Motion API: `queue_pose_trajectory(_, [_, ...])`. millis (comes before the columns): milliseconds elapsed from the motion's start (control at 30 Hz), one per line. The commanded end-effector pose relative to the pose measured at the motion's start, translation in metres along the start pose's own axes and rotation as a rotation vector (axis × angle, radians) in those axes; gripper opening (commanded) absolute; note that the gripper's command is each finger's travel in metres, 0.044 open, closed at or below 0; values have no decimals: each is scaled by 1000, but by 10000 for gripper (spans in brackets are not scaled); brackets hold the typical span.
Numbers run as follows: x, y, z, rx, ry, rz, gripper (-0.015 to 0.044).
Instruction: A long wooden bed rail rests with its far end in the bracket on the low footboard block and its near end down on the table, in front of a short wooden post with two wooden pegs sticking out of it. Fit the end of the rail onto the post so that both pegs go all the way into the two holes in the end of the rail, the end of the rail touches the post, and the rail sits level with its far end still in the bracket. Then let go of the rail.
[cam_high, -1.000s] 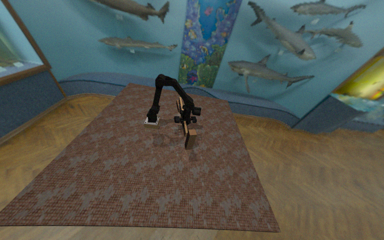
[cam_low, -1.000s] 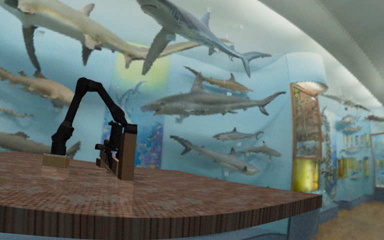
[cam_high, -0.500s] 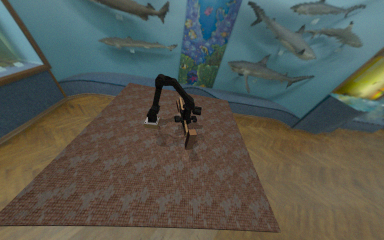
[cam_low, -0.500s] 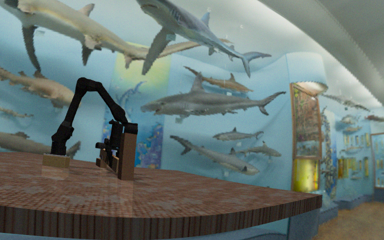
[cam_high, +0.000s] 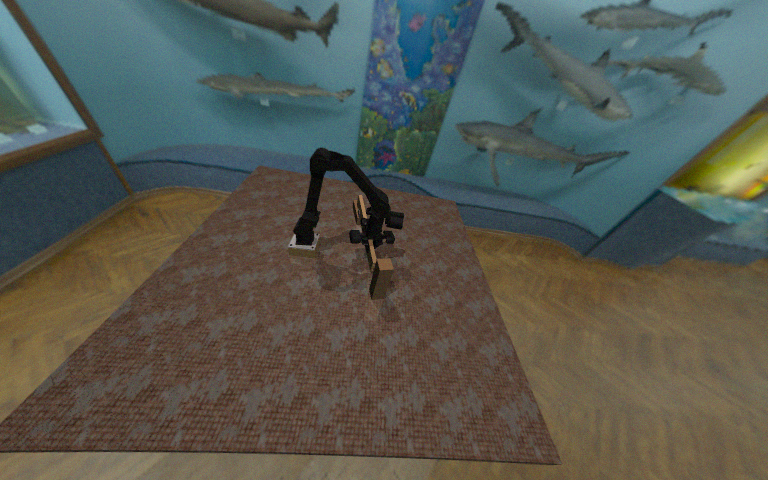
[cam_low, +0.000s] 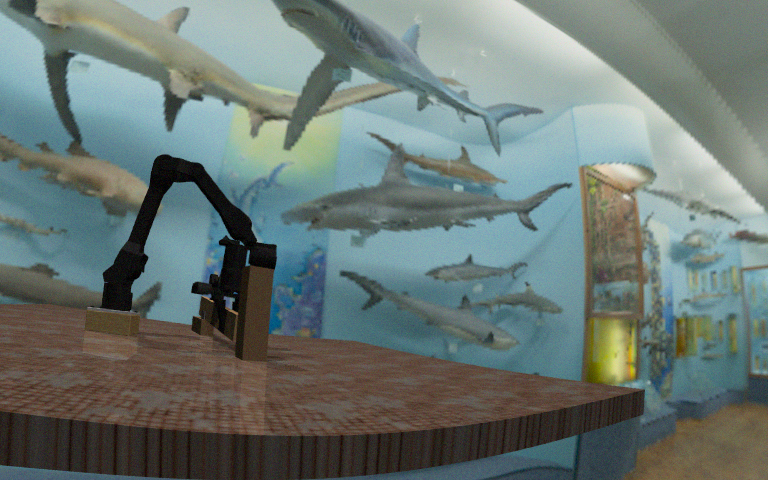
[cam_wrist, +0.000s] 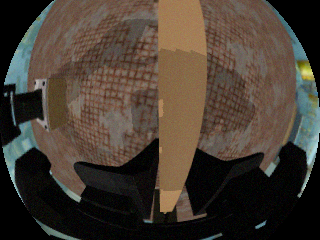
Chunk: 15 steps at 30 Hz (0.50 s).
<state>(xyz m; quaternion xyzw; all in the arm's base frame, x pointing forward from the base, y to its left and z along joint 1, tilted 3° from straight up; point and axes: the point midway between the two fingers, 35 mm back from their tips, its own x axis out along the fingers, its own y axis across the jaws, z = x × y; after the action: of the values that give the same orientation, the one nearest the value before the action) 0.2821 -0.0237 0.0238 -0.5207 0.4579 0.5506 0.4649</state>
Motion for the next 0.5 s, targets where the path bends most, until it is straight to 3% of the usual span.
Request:
queue_pose_trajectory(0, [-9, -5, 1, -3, -6, -25, 0])
queue_pose_trajectory(467, [-16, -5, 1, -3, -6, -25, 0])
